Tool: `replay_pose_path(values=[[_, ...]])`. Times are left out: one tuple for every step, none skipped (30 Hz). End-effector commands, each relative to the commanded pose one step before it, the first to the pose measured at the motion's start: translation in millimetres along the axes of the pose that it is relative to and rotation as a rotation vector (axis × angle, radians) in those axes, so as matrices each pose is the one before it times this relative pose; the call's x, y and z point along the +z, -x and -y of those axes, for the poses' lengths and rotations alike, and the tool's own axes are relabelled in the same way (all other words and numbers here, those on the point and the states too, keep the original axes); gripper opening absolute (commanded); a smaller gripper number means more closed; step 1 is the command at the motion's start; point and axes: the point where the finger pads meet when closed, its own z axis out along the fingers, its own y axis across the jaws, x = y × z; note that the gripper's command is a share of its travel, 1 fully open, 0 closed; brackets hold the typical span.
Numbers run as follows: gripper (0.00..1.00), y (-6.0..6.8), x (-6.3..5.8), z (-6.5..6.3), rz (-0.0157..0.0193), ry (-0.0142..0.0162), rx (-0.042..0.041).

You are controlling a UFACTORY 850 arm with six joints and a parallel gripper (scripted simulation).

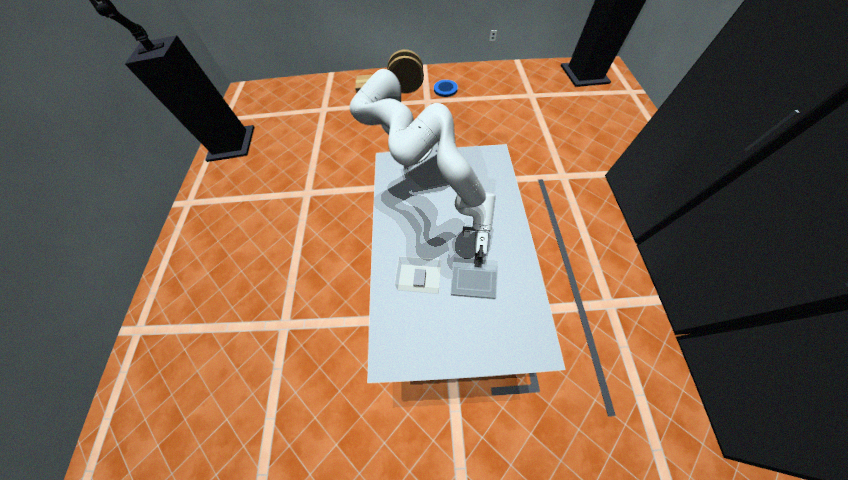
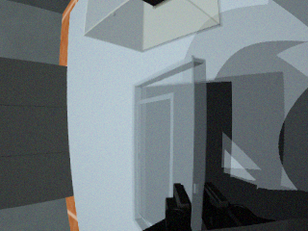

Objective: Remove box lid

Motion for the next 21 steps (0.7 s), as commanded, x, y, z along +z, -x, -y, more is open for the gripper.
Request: replay_pose_path(values=[[0.0,0.54,1.76,-4.15,0.00105,-0.03214,0.00166],[0.0,0.0,0.69,-2.27,0.0,0.0,0.0],[0.0,0.0,0.12,-0.39,0.0,0.0,0.0],[0.0,0.0,0.02,-0.03,-0.00003,-0.00071,-0.00001],[0.0,-0.02,0.12,-0.2,-0.00015,-0.00407,-0.00007],[0.0,-0.04,0.23,-0.42,-0.00025,-0.00868,-0.00011],[0.0,-0.03,0.29,-0.62,-0.00021,-0.01276,-0.00009],[0.0,0.0,0.27,-0.73,-0.00001,-0.01511,0.00001],[0.0,0.04,0.18,-0.74,0.00026,-0.01512,0.00014],[0.0,0.06,0.09,-0.62,0.00042,-0.0128,0.00022],[0.0,0.0,1.35,-4.36,0.00003,-0.00057,0.00001],[0.0,0.0,0.67,-2.17,0.0,0.0,0.0],[0.0,0.0,0.12,-0.38,0.0,0.0,0.0],[0.0,0.0,0.0,0.0,0.0,0.0,0.0],[0.0,0.0,0.0,0.0,0.0,0.0,0.0],[0.0,0.0,0.02,-0.03,-0.00002,-0.00071,-0.00001],[0.0,-0.02,0.11,-0.2,-0.00011,-0.0041,-0.00006],[0.0,-0.03,0.22,-0.42,-0.00019,-0.00874,-0.0001],[0.0,-0.02,0.28,-0.62,-0.00016,-0.01283,-0.00008],[0.0,0.0,0.24,-0.74,0.00001,-0.01519,0.00002],[0.0,0.02,0.15,-0.75,0.00021,-0.0152,0.00013]])
